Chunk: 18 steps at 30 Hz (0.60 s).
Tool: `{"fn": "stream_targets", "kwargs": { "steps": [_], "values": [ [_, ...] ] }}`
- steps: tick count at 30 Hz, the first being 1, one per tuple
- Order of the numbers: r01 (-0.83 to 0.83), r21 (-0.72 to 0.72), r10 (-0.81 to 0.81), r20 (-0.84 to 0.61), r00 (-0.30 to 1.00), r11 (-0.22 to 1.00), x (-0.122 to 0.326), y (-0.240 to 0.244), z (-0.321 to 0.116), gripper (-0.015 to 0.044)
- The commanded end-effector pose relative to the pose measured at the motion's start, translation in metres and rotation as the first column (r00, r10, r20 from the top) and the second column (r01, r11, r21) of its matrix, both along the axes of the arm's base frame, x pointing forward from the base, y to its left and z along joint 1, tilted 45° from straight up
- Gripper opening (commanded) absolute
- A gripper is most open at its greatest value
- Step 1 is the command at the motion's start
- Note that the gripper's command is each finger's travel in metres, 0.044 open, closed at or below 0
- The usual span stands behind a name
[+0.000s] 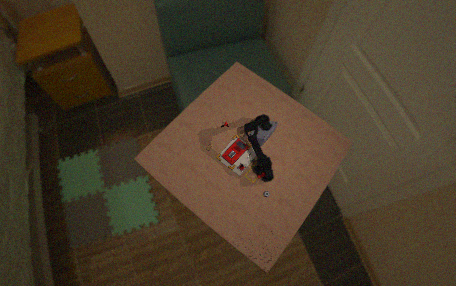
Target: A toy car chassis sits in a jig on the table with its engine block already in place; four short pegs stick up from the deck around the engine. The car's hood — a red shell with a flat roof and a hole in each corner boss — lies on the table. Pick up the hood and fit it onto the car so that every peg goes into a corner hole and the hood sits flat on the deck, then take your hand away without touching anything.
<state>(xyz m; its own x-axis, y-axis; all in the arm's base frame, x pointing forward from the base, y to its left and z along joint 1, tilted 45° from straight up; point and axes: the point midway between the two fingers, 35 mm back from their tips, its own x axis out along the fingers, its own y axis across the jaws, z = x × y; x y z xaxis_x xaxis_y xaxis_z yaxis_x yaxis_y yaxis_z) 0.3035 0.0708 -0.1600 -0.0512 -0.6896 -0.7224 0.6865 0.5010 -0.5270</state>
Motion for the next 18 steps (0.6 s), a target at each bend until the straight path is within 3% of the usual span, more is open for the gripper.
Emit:
{"fn": "stream_targets", "kwargs": {
  "steps": [1, 6, 10, 18],
  "values": [
    [-0.004, -0.003, 0.004, -0.003, 1.0, 1.0, 0.0, -0.0027, -0.0018, 0.044],
    [-0.004, -0.003, 0.004, -0.003, 1.0, 1.0, -0.0002, -0.0045, -0.0035, 0.044],
    [0.0, 0.0, 0.0, 0.0, 1.0, 1.0, -0.0002, -0.0021, -0.0021, 0.0335],
    [0.0, 0.0, 0.0, 0.0, 1.0, 1.0, -0.0002, -0.0021, -0.0021, 0.0282]
  ]
}}
